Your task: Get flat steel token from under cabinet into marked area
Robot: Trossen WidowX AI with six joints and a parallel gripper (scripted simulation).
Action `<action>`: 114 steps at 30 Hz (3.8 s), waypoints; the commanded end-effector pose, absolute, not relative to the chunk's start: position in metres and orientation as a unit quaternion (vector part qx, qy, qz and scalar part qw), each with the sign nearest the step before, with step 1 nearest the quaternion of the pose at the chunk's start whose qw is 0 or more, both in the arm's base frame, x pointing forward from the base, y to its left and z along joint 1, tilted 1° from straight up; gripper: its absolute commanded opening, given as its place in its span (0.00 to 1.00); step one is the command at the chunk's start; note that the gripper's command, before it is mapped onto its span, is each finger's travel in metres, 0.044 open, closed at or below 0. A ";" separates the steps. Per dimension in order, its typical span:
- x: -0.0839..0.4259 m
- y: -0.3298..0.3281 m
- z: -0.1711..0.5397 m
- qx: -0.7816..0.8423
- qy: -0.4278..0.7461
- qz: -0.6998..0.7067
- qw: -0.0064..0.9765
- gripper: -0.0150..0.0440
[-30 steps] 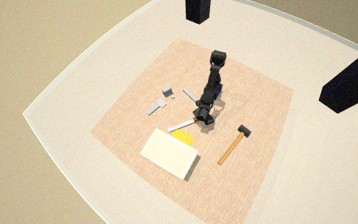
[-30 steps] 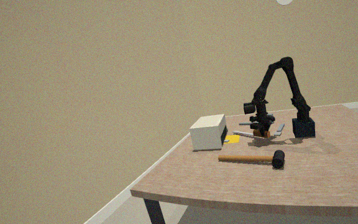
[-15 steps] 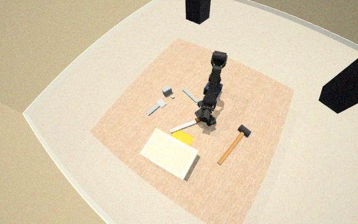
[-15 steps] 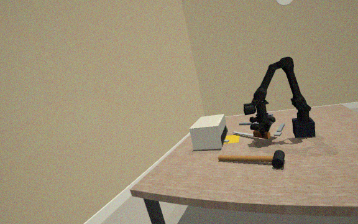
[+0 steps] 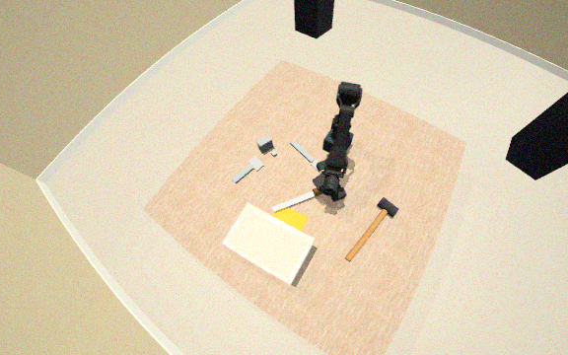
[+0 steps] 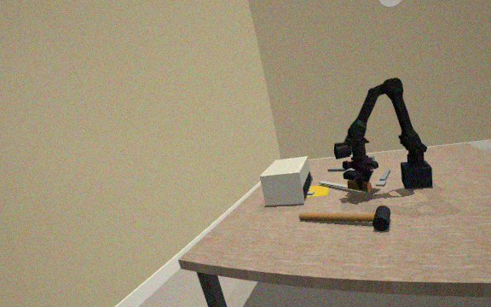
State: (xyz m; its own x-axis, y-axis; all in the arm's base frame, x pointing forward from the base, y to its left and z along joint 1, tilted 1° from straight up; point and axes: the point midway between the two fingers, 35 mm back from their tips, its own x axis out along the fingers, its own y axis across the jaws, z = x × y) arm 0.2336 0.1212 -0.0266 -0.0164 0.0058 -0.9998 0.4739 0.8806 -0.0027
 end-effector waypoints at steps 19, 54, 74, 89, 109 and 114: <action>0.233 0.147 -0.024 0.177 0.687 -0.171 0.684 0.25; 0.226 0.190 -0.023 0.178 0.688 -0.170 0.683 0.25; 0.222 0.217 -0.022 0.178 0.688 -0.169 0.683 0.25; 0.221 0.236 -0.022 0.179 0.688 -0.169 0.683 0.25; 0.221 0.259 -0.021 0.179 0.688 -0.168 0.683 0.25; 0.221 0.264 -0.021 0.180 0.688 -0.168 0.683 0.25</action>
